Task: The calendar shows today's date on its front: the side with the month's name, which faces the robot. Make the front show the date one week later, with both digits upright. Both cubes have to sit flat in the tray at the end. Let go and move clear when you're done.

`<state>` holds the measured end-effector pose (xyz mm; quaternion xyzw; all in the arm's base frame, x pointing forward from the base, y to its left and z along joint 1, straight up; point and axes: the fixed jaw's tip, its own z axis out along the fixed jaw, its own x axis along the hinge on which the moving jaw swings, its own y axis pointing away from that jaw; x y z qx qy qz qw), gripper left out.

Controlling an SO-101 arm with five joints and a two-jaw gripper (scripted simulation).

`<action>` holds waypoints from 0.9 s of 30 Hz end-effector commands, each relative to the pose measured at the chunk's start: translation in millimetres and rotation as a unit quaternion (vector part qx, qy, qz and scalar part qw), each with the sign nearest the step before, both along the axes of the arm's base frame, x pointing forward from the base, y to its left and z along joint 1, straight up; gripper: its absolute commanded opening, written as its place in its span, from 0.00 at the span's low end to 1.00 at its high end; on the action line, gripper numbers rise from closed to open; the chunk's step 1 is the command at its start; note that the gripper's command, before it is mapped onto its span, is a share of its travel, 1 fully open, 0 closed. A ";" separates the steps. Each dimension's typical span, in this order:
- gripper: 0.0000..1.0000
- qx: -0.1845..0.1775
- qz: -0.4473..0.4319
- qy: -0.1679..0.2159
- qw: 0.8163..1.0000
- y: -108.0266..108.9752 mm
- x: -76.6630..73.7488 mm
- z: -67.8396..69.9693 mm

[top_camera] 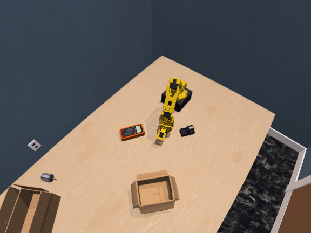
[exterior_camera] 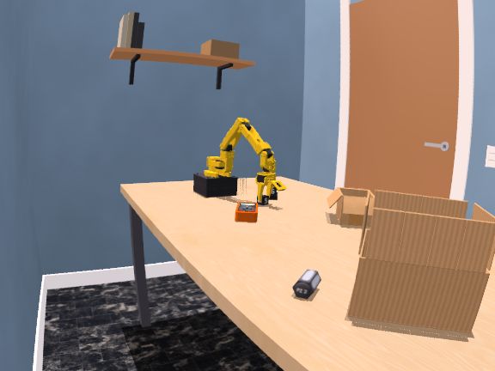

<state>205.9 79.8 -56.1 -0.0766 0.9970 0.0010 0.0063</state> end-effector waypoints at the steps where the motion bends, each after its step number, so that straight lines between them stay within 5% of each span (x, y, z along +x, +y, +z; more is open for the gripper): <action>1: 0.00 -0.001 0.000 0.006 1.000 -2.6 -2.3 3.5; 18: 0.00 -0.001 0.000 0.006 1.000 -1.8 -2.0 43.4; 27: 0.00 -0.001 0.000 0.006 1.000 -1.9 -2.4 47.8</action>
